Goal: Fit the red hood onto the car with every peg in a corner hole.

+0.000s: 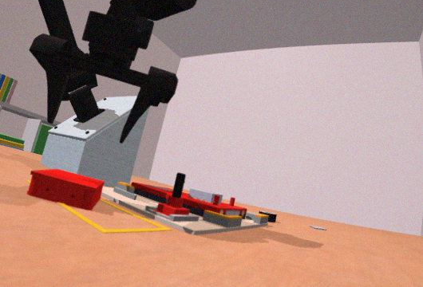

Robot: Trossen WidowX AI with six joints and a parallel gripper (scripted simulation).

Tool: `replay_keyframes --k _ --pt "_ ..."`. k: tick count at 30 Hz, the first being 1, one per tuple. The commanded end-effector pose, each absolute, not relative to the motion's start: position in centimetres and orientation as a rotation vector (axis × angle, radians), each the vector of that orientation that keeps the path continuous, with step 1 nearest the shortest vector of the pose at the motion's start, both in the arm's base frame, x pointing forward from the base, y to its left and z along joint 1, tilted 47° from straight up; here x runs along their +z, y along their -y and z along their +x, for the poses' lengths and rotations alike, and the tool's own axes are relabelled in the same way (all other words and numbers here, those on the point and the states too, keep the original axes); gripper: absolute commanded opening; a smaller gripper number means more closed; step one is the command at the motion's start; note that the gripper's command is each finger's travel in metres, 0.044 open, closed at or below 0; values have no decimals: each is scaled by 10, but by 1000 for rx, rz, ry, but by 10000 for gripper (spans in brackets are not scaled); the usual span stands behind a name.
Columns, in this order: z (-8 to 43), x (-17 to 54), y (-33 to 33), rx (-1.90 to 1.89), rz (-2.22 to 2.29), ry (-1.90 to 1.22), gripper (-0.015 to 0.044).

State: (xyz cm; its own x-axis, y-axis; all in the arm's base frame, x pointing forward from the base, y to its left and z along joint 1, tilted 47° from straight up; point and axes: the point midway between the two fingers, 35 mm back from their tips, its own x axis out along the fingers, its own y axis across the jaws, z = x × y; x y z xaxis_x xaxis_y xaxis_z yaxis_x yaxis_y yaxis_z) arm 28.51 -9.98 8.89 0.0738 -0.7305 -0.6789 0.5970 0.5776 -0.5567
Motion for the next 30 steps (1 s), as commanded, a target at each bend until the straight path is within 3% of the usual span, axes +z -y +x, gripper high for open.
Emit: replay_keyframes --k 1,30 --pt "283 85 101 -1005 -136 -1117 440" --pt "286 69 119 -1005 -135 -1118 440"
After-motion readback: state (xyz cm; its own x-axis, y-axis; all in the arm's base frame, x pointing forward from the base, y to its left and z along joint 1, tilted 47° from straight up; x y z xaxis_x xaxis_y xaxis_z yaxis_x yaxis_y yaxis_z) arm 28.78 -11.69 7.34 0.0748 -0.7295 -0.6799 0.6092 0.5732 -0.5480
